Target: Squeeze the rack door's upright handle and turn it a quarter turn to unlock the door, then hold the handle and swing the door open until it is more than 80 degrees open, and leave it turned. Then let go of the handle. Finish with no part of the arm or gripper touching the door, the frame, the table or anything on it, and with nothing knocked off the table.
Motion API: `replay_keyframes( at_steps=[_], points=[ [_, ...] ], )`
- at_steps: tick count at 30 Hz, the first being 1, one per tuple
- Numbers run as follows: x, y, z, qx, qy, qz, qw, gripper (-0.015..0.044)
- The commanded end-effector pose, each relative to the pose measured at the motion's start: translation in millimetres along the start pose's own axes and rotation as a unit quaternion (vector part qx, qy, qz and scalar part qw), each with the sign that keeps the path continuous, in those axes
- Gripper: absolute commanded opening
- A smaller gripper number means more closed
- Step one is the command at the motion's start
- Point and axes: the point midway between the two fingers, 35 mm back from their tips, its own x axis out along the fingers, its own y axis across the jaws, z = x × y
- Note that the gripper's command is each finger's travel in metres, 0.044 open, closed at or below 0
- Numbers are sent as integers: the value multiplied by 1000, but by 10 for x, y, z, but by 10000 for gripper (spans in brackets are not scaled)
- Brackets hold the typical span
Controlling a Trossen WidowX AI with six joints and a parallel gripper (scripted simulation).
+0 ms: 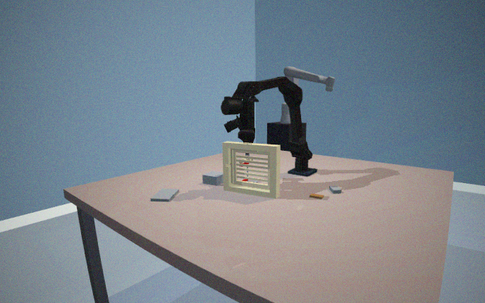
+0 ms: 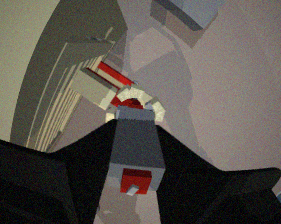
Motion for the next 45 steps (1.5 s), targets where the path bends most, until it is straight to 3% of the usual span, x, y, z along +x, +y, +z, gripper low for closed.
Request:
replay_keyframes(
  at_steps=[1, 15, 22, 33, 45],
  points=[
    [7, 1, 0, 96, 0, 0, 995, 16],
    [7, 1, 0, 393, 0, 0, 920, 16],
    [7, 1, 0, 393, 0, 0, 920, 16],
    [7, 1, 0, 393, 0, 0, 920, 289],
    [73, 68, -39, 141, 12, 7, 990, 289]
  ],
)
